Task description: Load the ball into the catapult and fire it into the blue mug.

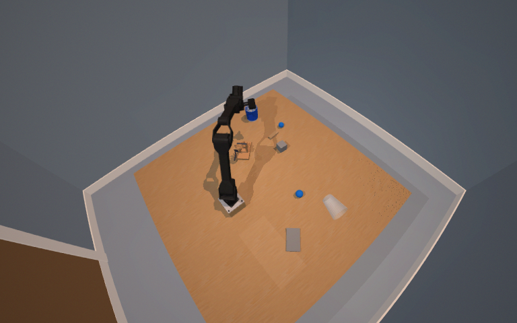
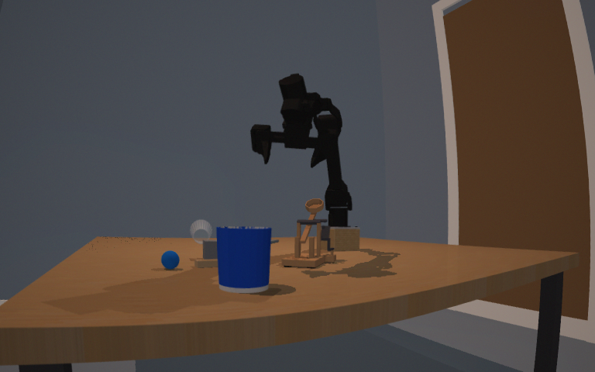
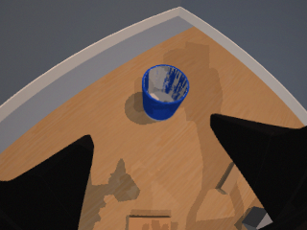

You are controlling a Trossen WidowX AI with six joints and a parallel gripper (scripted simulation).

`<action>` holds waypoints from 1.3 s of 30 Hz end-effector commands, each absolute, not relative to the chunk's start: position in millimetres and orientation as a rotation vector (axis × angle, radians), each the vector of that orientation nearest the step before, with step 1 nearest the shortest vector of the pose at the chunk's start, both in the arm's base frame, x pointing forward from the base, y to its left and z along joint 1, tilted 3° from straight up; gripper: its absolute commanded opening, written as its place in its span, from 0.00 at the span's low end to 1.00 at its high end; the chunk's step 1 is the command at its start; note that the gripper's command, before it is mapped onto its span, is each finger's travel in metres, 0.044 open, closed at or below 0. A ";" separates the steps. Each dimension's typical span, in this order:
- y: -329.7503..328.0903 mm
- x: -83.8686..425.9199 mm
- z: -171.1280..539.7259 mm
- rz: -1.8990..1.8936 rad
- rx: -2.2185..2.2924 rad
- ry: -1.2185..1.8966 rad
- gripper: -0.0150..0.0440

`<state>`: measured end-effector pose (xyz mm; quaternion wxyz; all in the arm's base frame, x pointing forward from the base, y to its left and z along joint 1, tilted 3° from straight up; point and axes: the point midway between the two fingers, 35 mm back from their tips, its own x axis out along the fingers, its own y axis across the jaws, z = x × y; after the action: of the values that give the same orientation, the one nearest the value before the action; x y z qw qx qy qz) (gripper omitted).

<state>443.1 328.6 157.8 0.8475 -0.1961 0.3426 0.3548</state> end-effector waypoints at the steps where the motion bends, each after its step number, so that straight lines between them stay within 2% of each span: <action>1: 321.2 462.8 179.2 0.738 -0.316 0.655 1.00; 11: 319.2 482.1 188.2 0.724 -0.280 0.628 1.00; 39: 319.0 482.3 188.9 0.722 -0.285 0.625 1.00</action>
<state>482.3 319.0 189.3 0.8786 -0.1365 0.2993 0.3462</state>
